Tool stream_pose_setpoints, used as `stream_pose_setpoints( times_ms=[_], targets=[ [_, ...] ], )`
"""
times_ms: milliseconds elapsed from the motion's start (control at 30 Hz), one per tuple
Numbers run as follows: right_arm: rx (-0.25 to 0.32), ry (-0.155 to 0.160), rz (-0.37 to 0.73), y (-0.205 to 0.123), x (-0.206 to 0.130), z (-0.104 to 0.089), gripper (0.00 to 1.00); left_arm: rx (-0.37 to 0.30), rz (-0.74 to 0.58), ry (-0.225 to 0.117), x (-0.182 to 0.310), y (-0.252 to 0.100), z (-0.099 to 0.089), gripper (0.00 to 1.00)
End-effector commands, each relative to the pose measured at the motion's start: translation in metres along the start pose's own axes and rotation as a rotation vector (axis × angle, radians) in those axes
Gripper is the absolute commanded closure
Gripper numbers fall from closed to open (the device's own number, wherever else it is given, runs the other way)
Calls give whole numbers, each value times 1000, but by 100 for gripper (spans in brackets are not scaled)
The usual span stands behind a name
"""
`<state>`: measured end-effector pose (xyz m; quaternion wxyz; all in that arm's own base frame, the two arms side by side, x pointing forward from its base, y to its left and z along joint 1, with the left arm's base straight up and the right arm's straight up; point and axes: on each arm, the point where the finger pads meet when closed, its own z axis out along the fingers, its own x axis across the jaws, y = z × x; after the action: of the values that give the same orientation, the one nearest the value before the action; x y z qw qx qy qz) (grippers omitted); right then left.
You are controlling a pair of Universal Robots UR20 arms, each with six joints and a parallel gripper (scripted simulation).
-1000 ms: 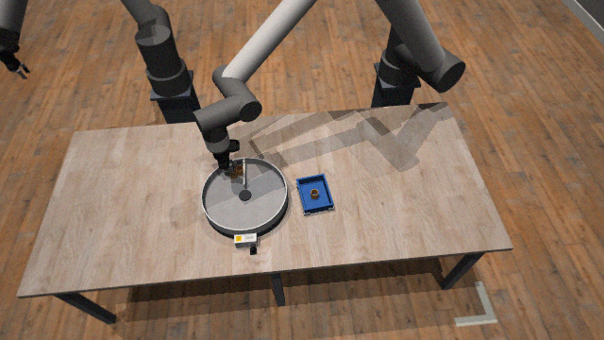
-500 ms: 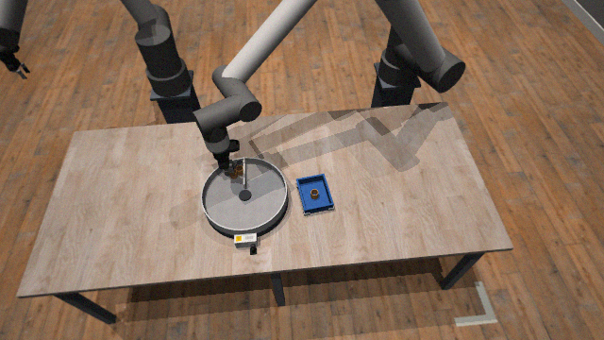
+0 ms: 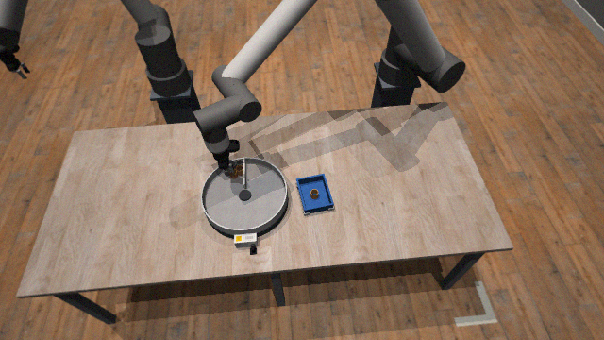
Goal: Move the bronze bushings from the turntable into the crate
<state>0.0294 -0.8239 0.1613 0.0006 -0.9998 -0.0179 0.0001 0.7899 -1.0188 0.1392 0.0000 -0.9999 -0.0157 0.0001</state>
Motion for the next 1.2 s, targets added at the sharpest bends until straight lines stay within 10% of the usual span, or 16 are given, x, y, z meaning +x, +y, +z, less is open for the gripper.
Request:
stream_pose_setpoints(
  times_ms=[0,1167],
  targets=[
    [-1,0,0,0,0,-1,0,-1,0,1,0,0,-1,64],
    [-1,0,0,0,0,-1,0,-1,0,1,0,0,22,64]
  ],
)
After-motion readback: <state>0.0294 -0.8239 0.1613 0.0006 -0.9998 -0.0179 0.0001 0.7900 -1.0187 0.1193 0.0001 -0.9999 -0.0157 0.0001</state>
